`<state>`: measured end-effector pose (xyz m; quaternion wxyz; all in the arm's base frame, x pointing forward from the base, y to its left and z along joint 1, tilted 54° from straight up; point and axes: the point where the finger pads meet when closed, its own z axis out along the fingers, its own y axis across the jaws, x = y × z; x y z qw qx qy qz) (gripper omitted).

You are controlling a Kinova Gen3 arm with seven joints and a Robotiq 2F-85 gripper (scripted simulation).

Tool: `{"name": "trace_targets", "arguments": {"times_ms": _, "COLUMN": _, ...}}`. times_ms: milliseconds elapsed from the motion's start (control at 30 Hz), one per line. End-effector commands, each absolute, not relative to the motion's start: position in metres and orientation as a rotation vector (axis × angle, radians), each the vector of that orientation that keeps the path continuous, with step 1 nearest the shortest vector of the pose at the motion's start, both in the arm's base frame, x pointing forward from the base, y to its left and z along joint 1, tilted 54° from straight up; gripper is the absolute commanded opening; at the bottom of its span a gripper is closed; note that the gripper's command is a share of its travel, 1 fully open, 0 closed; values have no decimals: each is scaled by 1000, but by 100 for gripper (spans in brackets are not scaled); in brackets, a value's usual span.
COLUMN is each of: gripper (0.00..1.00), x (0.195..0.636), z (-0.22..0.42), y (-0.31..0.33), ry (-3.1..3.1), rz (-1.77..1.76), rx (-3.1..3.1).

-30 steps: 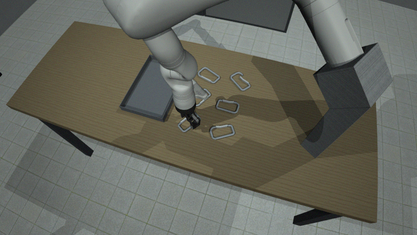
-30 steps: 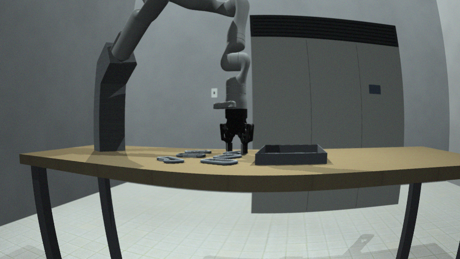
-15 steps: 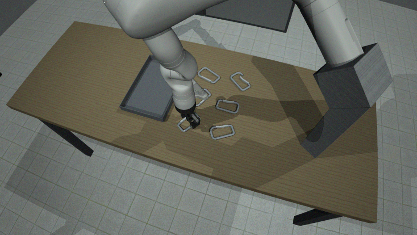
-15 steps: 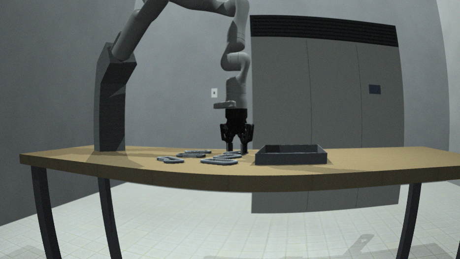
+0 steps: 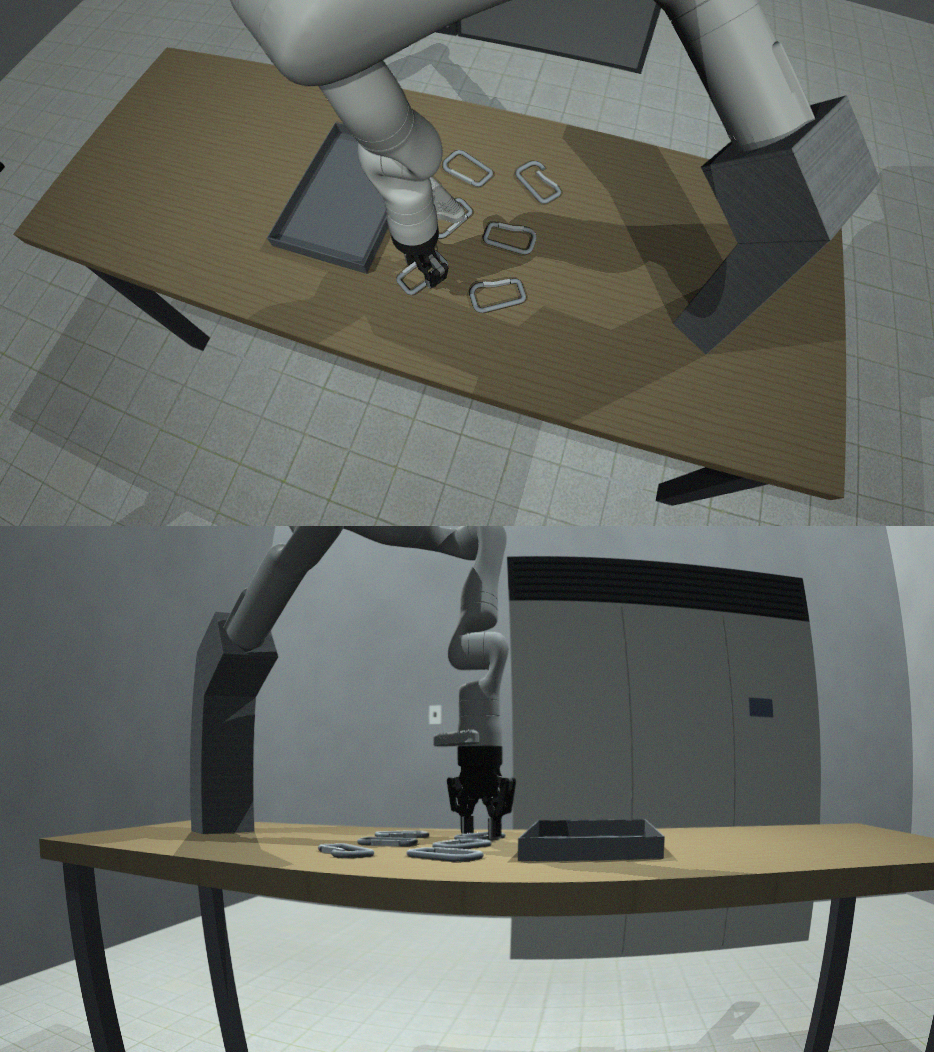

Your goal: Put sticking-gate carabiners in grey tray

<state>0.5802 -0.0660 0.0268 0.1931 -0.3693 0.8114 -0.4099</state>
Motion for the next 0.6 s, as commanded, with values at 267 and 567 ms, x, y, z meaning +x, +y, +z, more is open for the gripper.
{"name": "trace_targets", "arguments": {"times_ms": 267, "gripper": 59, "x": 580, "z": 27, "y": -65, "ry": 2275, "rz": -1149, "rx": -1036}}
{"name": "trace_targets", "arguments": {"times_ms": 567, "gripper": 59, "x": 580, "z": 27, "y": -65, "ry": 2275, "rz": -1149, "rx": -1036}}
